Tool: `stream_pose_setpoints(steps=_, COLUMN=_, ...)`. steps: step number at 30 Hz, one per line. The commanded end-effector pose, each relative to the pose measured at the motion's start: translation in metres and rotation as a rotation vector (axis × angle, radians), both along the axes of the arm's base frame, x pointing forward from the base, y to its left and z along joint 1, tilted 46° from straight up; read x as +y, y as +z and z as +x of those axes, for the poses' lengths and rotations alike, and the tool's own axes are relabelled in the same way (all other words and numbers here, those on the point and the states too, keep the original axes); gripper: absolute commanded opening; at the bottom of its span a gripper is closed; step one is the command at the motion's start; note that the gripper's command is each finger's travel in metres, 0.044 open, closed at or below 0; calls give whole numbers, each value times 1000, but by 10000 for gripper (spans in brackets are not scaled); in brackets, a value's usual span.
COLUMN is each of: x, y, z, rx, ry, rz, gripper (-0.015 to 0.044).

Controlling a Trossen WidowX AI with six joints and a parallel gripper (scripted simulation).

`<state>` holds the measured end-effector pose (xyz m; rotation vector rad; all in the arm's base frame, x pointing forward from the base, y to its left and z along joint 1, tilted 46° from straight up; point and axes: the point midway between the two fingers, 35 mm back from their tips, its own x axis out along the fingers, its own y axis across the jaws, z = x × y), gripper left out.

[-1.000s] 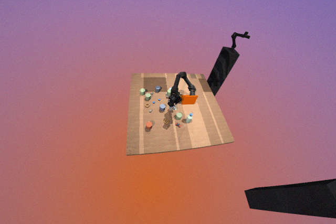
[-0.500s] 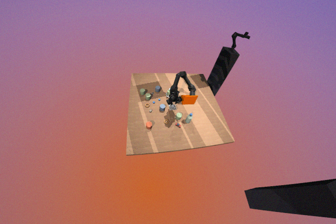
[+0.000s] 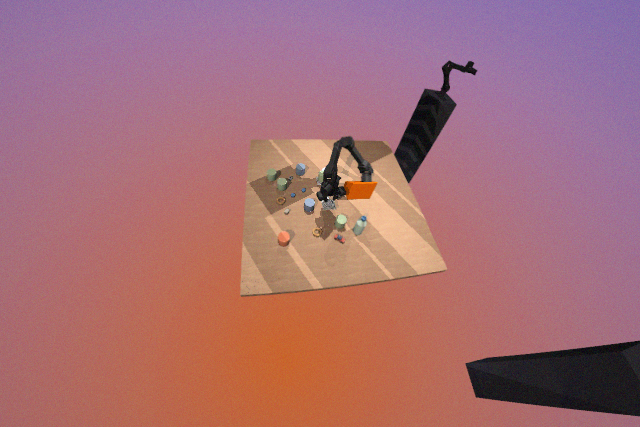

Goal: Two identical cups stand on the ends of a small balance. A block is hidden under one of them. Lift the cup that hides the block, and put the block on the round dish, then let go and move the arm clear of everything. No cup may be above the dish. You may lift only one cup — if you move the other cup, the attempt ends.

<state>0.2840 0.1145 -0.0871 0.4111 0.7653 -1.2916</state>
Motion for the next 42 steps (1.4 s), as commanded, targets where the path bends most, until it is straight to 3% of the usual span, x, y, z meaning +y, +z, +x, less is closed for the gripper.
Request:
stream_pose_setpoints(steps=1, x=-7, y=-5, z=0, rx=3, ry=4, rz=-7, gripper=260)
stream_pose_setpoints(steps=16, x=-22, y=-20, z=1, rx=3, ry=4, rz=-9, gripper=260)
stream_pose_setpoints(steps=20, x=-22, y=-20, z=1, rx=3, ry=4, rz=-9, gripper=155)
stream_pose_setpoints(steps=28, x=-22, y=-20, z=1, rx=3, ry=4, rz=-9, gripper=102)
stream_pose_setpoints(steps=32, x=-15, y=-14, z=2, rx=3, ry=4, rz=-7, gripper=0)
stream_pose_setpoints(steps=42, x=35, y=33, z=-4, rx=4, ry=4, rz=-4, gripper=0)
